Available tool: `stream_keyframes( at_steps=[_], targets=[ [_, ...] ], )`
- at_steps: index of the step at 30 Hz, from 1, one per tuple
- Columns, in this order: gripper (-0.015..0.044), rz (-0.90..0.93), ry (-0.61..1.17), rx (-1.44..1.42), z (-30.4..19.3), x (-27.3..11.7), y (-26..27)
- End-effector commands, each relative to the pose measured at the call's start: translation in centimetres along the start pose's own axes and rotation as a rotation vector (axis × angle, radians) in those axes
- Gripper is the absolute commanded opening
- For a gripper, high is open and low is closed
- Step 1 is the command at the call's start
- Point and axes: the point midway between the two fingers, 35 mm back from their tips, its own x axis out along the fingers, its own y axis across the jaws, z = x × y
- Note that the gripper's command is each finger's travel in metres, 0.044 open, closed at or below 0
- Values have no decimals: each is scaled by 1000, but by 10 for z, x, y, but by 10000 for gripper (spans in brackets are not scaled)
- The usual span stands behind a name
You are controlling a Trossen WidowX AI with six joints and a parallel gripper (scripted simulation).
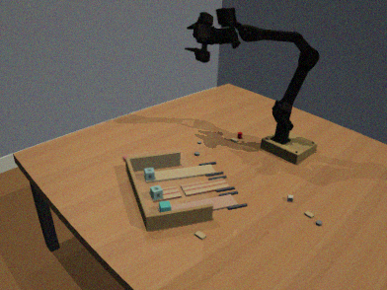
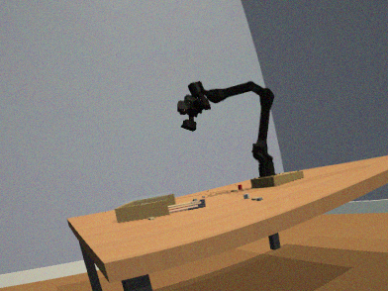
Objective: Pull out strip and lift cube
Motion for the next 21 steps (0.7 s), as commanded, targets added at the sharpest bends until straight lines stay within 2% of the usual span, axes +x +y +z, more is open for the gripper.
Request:
stream_keyframes(
  at_steps=[1,11,18,21],
  targets=[
    [400,170,-173,136,37,-28,58],
    [400,690,-400,389,85,-127,192],
    [400,1105,-389,490,76,-215,274],
    [400,1191,-367,501,70,-233,288]
  ],
)
